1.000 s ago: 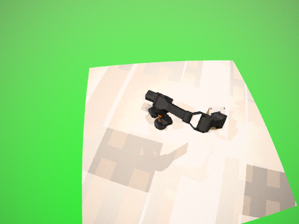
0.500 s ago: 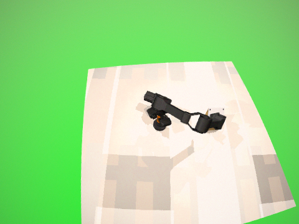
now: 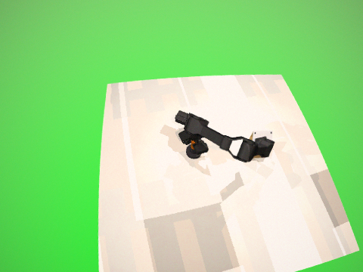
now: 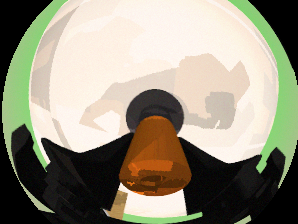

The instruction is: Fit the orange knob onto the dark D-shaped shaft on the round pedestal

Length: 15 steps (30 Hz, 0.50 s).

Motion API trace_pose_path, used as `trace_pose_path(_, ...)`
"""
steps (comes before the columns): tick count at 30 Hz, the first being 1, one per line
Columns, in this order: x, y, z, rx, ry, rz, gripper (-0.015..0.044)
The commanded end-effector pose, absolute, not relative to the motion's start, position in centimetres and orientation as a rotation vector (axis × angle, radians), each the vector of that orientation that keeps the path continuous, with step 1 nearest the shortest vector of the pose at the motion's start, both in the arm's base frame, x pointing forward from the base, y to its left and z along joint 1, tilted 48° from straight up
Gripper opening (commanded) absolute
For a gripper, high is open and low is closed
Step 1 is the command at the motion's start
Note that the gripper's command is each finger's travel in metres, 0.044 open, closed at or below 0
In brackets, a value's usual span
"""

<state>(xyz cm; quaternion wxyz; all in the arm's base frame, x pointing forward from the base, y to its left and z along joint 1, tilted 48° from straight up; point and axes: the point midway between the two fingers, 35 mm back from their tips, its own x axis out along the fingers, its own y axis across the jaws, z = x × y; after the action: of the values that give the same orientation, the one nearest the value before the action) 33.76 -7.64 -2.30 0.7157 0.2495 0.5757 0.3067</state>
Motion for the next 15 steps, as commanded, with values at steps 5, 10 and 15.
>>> trace_pose_path(5, 33.75, -7.80, -1.79, 0.448, 1.217, 0.751, 0.0000)
trace_pose_path(10, 33.86, -7.83, -1.75, 0.378, 1.180, 0.800, 0.0000)
trace_pose_path(15, 33.95, -7.81, -1.96, 0.378, 1.180, 0.800, 0.0000)
